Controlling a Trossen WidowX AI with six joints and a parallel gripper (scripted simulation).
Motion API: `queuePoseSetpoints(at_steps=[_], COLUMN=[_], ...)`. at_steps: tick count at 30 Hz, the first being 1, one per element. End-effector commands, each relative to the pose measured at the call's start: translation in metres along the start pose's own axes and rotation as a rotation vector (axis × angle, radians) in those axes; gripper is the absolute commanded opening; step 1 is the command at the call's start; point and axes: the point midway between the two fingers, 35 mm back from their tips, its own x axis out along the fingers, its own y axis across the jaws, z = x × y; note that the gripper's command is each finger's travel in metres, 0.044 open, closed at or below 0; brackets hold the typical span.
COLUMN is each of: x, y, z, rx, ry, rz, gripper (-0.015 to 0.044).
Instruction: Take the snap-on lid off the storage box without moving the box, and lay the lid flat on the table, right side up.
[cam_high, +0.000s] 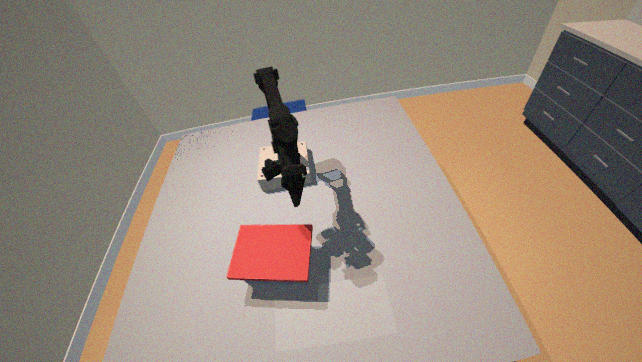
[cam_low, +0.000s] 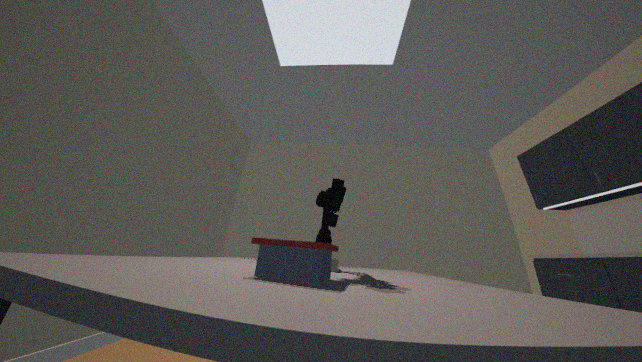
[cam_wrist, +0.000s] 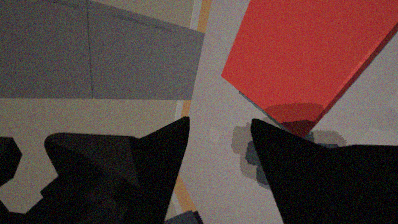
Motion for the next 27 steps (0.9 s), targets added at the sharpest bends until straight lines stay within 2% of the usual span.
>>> queuePoseSetpoints(at_steps=[1,6,16,22,27], x=[-0.017,-0.034,-0.034,-0.008,-0.006], y=[-0.043,-0.084,-0.085,-0.126,-0.127], z=[0.041,0.069,0.070,0.062,0.062], rx=[0.155,0.300,0.307,0.307,0.307], ry=[-0.066,-0.124,-0.127,-0.127,-0.127], rz=[-0.076,-0.134,-0.136,-0.137,-0.137], gripper=[0.0235,0.0235,0.0235,0.0235,0.0235])
